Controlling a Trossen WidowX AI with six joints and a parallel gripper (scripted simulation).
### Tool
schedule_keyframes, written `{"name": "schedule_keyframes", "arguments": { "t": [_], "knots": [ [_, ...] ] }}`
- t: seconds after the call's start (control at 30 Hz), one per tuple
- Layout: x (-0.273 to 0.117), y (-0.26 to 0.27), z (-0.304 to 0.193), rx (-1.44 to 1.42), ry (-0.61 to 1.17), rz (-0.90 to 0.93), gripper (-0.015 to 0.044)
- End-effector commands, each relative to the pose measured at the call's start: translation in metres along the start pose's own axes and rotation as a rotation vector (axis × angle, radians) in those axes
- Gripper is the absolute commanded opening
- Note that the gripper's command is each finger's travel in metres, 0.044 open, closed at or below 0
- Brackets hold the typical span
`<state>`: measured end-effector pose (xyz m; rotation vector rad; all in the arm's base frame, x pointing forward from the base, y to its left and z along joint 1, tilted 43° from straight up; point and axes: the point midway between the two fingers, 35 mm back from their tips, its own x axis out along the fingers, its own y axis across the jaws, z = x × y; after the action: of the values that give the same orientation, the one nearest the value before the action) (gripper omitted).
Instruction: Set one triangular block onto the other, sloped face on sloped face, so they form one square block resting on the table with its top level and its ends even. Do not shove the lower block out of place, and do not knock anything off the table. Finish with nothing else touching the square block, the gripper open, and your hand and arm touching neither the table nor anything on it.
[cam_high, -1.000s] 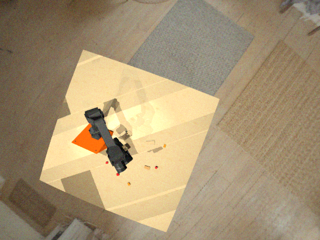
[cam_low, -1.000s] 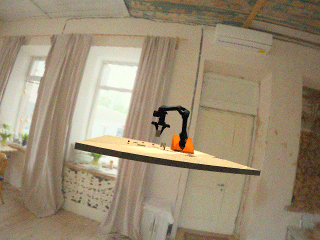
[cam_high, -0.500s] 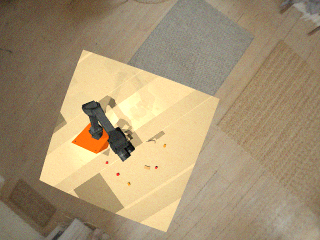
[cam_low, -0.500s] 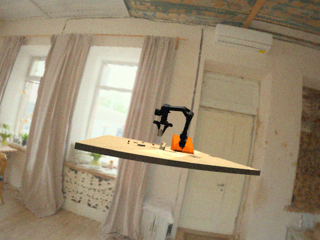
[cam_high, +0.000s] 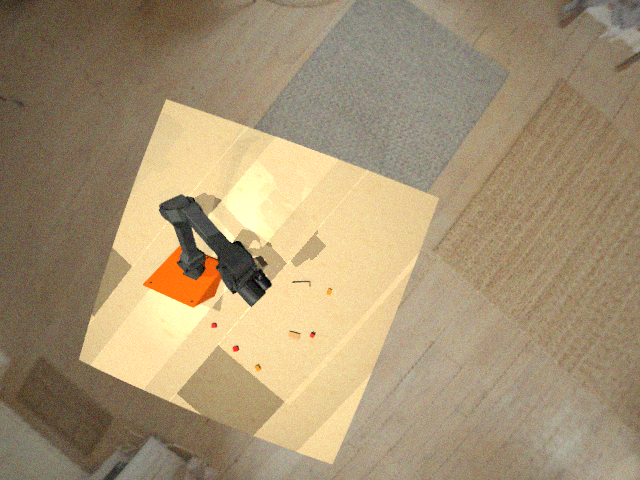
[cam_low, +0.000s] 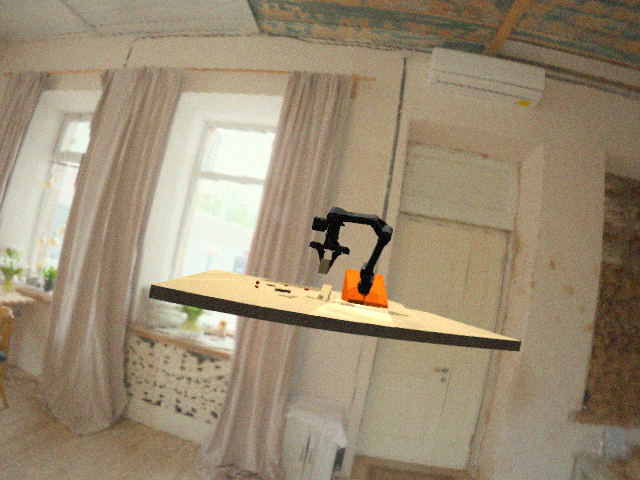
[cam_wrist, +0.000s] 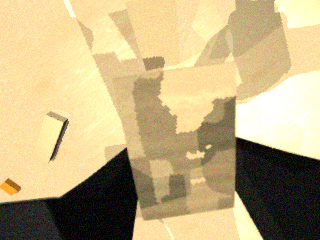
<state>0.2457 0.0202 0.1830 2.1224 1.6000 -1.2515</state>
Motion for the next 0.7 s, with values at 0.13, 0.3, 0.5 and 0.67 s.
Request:
{"name": "schedule_keyframes", "arguments": {
  "t": [0.13, 0.3, 0.5, 0.67],
  "knots": [
    [0.029, 0.0, 0.01, -0.032, -0.015, -0.014, 0.0],
    [0.049, 0.0, 0.019, -0.061, -0.027, -0.019, 0.0],
    [0.067, -0.001, 0.028, -0.088, -0.037, -0.023, 0.0],
    [0.08, -0.001, 0.033, -0.088, -0.037, -0.023, 0.0]
  ]
}}
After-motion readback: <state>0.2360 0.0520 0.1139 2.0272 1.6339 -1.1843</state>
